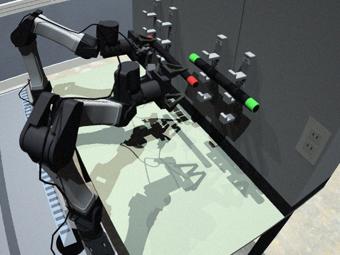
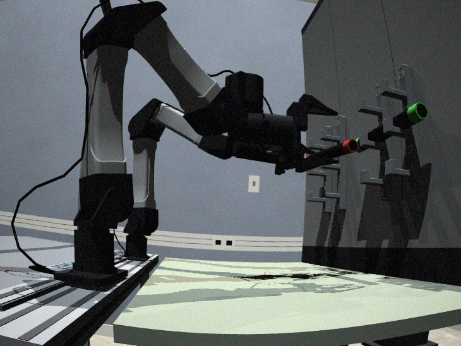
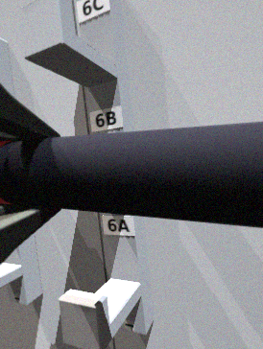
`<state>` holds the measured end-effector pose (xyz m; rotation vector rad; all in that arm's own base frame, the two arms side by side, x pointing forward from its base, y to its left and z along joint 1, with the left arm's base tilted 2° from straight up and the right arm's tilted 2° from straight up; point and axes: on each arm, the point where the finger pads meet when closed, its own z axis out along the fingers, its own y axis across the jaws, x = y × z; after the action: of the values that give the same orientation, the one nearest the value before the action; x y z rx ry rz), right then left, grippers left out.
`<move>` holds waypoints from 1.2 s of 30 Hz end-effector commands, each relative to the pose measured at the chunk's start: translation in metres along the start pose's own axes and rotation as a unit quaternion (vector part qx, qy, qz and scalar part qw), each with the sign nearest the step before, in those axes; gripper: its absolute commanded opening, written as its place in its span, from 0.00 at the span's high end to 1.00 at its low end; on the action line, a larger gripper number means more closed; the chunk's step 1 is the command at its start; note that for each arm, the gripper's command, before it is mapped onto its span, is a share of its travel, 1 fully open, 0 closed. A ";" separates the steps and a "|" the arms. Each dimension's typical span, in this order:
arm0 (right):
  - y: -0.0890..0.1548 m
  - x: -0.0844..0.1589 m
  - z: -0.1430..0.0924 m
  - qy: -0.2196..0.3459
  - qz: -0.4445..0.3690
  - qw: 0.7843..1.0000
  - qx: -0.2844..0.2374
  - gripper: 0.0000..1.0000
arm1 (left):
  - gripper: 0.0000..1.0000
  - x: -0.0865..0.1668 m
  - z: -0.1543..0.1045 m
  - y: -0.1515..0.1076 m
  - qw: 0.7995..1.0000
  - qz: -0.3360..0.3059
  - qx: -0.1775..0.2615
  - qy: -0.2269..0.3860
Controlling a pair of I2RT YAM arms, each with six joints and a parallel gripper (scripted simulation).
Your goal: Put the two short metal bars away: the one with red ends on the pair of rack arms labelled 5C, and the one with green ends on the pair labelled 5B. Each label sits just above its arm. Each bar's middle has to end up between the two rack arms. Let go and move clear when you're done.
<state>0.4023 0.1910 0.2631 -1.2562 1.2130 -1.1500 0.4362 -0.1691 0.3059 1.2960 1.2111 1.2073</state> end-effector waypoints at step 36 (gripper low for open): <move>-0.010 -0.003 0.041 0.000 0.004 1.000 0.008 0.00 | 1.00 0.007 -0.005 0.058 0.998 -0.035 -0.045 0.005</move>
<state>0.4346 0.1948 0.2627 -1.2606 1.2155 -1.1462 0.4378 -0.1700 0.3112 1.3242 1.2205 1.2066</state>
